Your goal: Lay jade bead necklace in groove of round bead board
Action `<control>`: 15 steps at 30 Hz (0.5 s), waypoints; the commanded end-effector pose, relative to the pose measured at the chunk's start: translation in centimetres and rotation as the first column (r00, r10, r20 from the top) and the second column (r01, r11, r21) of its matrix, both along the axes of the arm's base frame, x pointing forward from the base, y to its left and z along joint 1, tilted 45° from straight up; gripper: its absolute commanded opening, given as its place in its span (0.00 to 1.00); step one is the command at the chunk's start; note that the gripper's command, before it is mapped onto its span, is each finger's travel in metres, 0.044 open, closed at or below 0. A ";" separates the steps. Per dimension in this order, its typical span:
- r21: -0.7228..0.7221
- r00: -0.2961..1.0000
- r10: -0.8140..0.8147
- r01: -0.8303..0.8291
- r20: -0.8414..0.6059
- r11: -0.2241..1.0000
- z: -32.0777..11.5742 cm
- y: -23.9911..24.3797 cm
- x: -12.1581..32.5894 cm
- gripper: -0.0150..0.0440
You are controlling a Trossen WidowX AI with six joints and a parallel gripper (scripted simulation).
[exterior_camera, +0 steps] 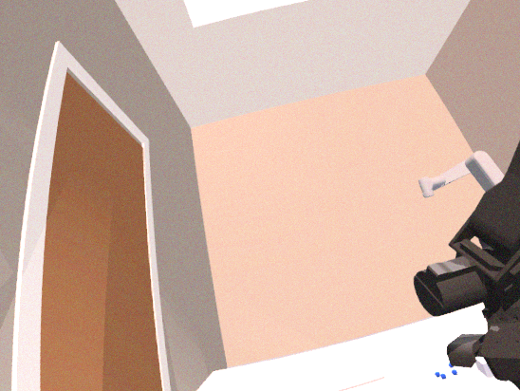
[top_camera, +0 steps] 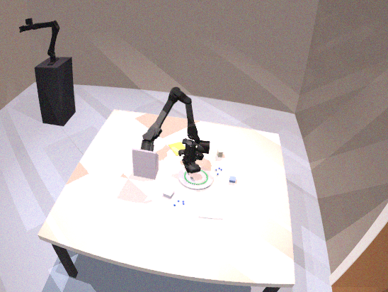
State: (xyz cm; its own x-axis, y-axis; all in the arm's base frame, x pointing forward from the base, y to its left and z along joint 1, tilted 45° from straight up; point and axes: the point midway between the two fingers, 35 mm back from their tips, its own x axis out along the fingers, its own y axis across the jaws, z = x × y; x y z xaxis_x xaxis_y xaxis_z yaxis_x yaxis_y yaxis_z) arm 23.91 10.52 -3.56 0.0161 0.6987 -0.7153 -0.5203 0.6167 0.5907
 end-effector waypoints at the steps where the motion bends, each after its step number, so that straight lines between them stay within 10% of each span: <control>1: 0.000 1.000 0.000 0.000 0.000 1.000 0.0 0.0 0.0 0.25; 15: 0.001 1.000 -0.001 0.001 -0.003 1.000 0.1 -0.1 -0.1 0.25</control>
